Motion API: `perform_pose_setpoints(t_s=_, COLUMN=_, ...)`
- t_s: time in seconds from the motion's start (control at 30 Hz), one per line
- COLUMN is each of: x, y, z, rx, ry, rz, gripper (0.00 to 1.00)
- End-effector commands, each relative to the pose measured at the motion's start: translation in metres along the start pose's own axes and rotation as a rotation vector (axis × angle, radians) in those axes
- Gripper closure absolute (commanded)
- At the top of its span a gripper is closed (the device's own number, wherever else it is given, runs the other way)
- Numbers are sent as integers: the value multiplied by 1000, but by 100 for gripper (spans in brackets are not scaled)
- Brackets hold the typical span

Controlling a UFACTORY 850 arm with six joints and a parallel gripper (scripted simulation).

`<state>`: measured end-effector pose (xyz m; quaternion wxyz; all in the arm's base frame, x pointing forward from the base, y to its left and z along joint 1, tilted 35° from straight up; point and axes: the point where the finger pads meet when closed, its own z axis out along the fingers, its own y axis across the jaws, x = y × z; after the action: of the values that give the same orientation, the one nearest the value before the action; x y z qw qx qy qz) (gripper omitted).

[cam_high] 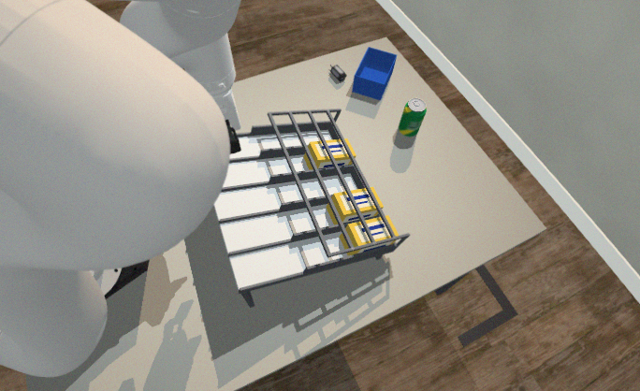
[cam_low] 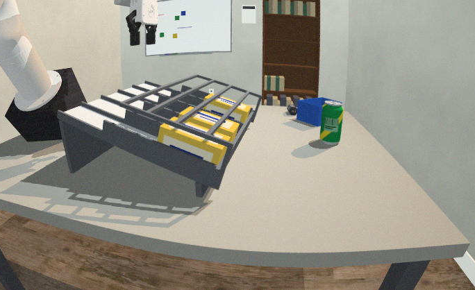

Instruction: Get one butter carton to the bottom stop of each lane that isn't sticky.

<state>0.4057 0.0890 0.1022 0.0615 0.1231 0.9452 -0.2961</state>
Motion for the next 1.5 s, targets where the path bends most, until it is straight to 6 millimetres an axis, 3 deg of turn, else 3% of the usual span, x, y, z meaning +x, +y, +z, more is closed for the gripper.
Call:
perform_pose_setpoints(t_s=0.0, x=55, y=-25, z=-35, rx=-2, ry=-7, rz=1, gripper=0)
perform_pose_setpoints(t_s=0.07, x=63, y=-29, z=-40, rx=-2, ry=-7, rz=1, gripper=0)
perform_pose_setpoints(t_s=1.47, x=57, y=-26, z=-34, rx=-2, ry=-7, rz=1, gripper=0)
